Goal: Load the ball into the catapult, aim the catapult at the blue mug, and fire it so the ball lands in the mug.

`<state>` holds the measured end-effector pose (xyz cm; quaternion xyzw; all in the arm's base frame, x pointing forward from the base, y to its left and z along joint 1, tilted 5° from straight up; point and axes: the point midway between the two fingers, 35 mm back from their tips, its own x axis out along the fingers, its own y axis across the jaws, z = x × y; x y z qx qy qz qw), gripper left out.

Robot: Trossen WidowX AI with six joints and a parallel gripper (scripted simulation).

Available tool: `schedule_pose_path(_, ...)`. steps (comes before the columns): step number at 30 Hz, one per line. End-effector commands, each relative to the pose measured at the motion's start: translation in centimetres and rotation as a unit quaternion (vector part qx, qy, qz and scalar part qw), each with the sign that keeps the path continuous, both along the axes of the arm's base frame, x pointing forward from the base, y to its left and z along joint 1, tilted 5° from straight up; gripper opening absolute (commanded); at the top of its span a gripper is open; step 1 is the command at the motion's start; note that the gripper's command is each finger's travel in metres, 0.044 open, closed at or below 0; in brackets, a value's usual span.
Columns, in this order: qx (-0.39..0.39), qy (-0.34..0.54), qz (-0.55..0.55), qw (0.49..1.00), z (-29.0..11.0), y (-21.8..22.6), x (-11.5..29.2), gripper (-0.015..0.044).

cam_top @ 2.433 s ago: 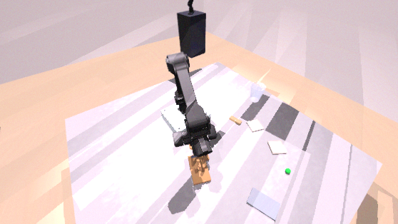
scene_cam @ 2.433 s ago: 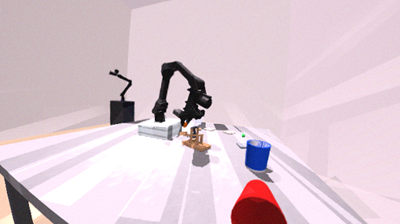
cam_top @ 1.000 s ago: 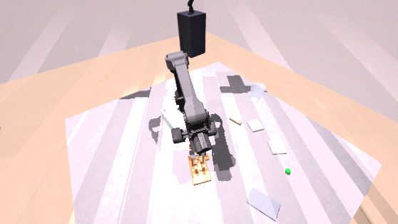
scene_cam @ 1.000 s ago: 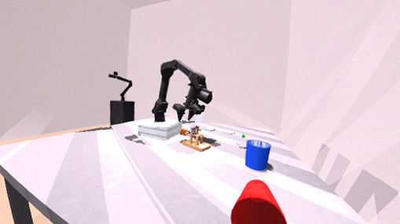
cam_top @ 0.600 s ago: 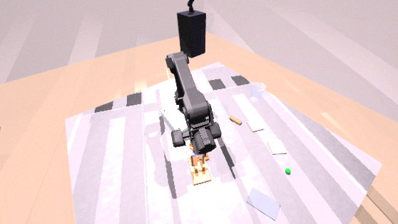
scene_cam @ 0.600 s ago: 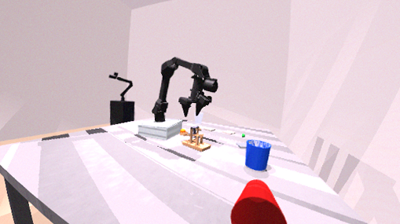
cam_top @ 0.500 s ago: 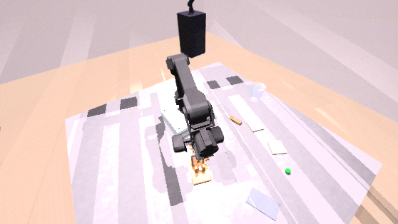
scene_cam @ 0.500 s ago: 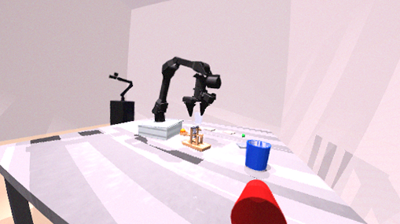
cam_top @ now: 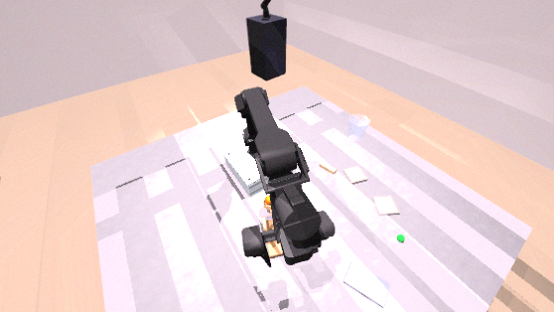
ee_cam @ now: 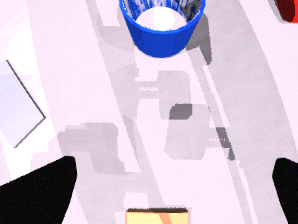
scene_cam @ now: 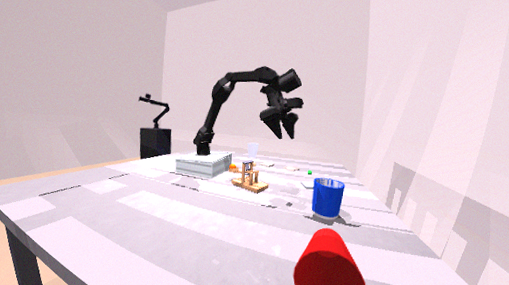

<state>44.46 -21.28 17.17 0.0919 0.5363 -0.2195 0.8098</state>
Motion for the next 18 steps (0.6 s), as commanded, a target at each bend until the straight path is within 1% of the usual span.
schedule_pose_path(1, -0.040, -0.065, 0.002, 0.997, 2.5, -1.9, 3.4, 0.0440)
schedule_pose_path(5, -0.069, -0.112, 0.002, 0.991, 4.5, -3.3, 5.6, 0.0440)
schedule_pose_path(18, -0.070, -0.115, 0.002, 0.991, 4.6, -3.3, 5.7, 0.0440)
